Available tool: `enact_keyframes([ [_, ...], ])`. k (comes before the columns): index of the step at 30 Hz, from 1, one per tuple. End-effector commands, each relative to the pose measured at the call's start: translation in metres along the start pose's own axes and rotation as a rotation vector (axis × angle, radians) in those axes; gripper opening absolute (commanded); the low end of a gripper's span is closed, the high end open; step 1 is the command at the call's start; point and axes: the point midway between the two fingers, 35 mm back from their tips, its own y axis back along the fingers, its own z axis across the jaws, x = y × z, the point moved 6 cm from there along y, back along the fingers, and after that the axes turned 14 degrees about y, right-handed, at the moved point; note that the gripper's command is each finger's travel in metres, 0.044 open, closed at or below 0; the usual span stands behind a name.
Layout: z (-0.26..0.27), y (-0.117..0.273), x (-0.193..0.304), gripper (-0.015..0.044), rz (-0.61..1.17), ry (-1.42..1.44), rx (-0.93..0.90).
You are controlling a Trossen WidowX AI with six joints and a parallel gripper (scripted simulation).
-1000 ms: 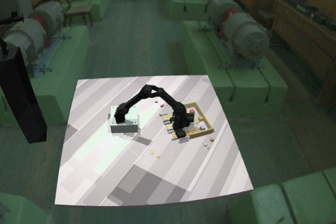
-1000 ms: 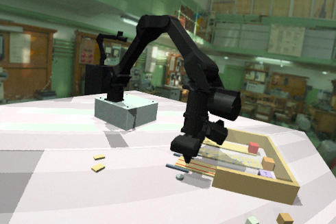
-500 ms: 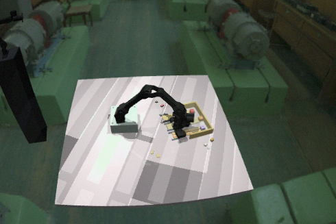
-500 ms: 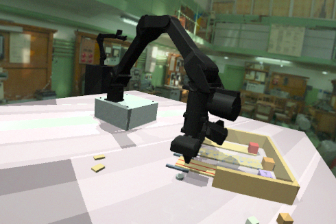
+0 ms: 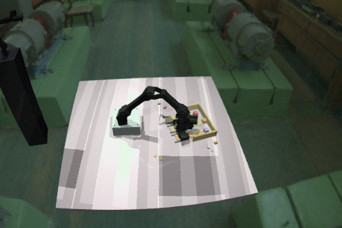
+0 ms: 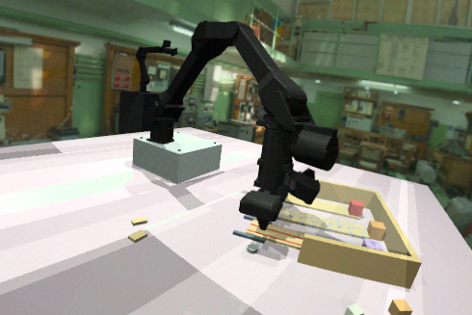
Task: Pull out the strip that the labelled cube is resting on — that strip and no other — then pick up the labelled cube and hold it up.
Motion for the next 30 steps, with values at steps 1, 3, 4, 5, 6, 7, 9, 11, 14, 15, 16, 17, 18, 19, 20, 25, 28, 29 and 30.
enact_keyframes([
  [1,0.001,-0.002,0.000,0.0000,-0.001,-0.004,-0.002],
  [3,0.001,-0.002,0.000,0.0000,-0.001,-0.004,-0.002],
  [4,0.000,-0.002,0.000,0.0000,-0.001,-0.004,-0.002],
  [5,0.000,-0.002,0.000,0.0000,-0.001,-0.004,-0.002],
  [6,0.000,-0.002,0.000,0.0000,-0.001,-0.004,-0.002],
  [7,0.000,-0.002,0.000,0.0000,-0.001,-0.004,-0.002],
  [9,0.000,-0.003,0.000,0.0000,-0.001,-0.004,-0.002],
  [11,0.000,-0.003,0.000,0.0000,-0.001,-0.004,-0.002],
  [14,0.000,-0.003,0.000,0.0000,-0.001,-0.004,-0.002],
  [15,0.000,-0.003,0.000,0.0000,-0.001,-0.004,-0.002],
  [16,0.000,-0.003,0.000,0.0000,-0.001,-0.004,-0.002],
  [17,0.000,-0.003,0.000,0.0000,-0.001,-0.004,-0.002],
  [18,0.000,-0.004,0.000,0.0000,-0.001,-0.004,-0.002],
  [19,0.000,-0.004,0.000,0.0000,-0.001,-0.004,-0.002],
  [20,0.000,-0.004,0.000,0.0000,-0.001,-0.004,-0.002],
  [25,0.001,-0.004,0.006,0.0000,0.000,-0.004,-0.002],
  [28,0.002,-0.004,0.011,0.0000,0.000,-0.004,-0.002],
  [29,0.003,-0.004,0.013,0.0000,0.000,-0.004,-0.002],
  [30,0.003,-0.004,0.014,0.0000,0.000,-0.004,-0.002],
])
